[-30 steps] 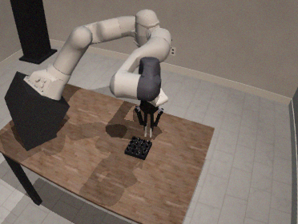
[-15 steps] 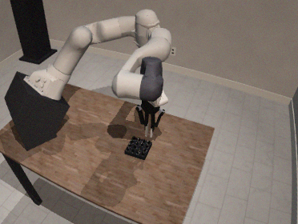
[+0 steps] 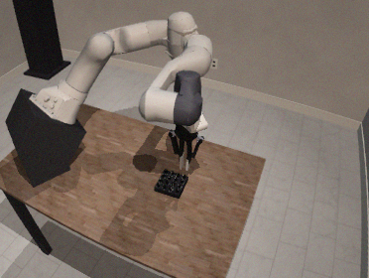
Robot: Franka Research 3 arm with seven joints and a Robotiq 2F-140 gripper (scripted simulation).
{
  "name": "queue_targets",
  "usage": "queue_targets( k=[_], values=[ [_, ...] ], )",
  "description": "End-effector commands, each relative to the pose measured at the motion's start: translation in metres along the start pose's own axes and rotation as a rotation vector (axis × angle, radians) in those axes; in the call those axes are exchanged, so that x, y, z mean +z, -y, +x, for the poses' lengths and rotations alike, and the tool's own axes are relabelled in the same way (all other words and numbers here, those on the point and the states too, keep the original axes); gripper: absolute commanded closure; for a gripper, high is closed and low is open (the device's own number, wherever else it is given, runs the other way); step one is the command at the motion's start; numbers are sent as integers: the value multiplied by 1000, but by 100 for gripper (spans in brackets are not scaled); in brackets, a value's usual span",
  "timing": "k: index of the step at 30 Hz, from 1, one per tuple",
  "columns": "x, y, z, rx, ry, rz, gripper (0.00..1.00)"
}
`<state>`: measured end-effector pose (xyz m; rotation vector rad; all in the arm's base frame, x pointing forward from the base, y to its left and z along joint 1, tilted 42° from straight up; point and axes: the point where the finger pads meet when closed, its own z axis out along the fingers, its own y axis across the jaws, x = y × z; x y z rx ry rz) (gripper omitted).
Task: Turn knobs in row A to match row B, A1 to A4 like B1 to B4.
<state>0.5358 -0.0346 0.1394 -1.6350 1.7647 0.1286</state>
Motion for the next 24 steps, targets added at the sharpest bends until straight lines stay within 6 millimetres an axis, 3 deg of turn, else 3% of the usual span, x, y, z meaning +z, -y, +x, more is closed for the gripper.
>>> queue_targets(
  k=[1,24],
  values=[
    [0,0,-1,13,4,-2,88],
    [4,0,-1,13,4,-2,88]
  ],
)
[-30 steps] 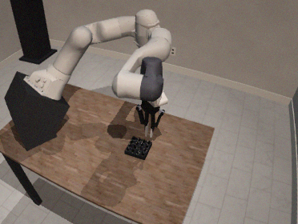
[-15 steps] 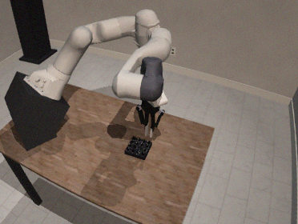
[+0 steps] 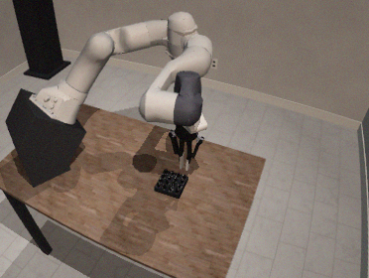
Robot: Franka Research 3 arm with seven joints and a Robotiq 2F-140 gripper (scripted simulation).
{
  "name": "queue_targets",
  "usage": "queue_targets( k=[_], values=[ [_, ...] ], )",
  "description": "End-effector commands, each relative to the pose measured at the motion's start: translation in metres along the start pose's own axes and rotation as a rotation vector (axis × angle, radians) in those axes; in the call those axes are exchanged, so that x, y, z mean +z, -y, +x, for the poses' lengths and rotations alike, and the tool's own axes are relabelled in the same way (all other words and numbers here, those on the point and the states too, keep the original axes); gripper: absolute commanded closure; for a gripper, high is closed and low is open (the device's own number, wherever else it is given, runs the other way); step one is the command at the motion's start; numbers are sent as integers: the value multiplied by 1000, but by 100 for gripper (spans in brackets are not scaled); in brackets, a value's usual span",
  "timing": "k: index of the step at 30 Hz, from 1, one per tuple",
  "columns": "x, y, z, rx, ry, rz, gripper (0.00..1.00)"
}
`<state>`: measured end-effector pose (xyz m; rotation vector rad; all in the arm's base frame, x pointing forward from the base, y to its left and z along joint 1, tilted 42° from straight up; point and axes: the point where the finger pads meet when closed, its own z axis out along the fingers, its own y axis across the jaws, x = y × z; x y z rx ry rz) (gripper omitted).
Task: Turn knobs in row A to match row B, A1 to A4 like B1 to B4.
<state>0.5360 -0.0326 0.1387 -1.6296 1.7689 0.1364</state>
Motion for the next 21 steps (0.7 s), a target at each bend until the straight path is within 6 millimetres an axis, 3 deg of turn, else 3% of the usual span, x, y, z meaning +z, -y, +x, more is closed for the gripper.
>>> queue_targets(
  k=[1,21],
  values=[
    [3,0,0,6,1,0,88],
    [25,0,0,6,1,0,88]
  ],
)
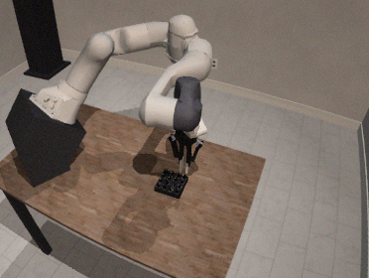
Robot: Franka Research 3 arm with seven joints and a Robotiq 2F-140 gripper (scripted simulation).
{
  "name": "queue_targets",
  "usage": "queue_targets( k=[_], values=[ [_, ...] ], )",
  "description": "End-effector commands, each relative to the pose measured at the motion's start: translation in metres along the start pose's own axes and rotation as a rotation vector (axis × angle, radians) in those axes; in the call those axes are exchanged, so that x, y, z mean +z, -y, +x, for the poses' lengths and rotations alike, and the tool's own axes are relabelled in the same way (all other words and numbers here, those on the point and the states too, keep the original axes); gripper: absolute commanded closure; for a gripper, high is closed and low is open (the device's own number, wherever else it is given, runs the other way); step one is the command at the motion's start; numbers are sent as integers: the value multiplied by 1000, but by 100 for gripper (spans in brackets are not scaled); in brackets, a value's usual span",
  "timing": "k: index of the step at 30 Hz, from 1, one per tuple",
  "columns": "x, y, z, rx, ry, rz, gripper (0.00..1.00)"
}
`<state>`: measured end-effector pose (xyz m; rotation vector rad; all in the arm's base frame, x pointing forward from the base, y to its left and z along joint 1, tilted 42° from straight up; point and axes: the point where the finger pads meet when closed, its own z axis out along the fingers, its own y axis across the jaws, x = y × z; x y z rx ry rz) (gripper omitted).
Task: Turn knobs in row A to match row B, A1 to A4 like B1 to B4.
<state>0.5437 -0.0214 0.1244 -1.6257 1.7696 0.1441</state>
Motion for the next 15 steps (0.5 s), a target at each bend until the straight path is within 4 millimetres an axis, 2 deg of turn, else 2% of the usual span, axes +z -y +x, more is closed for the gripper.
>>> queue_targets(
  k=[1,15],
  values=[
    [6,1,1,1,-4,2,88],
    [19,1,1,1,-4,2,88]
  ],
)
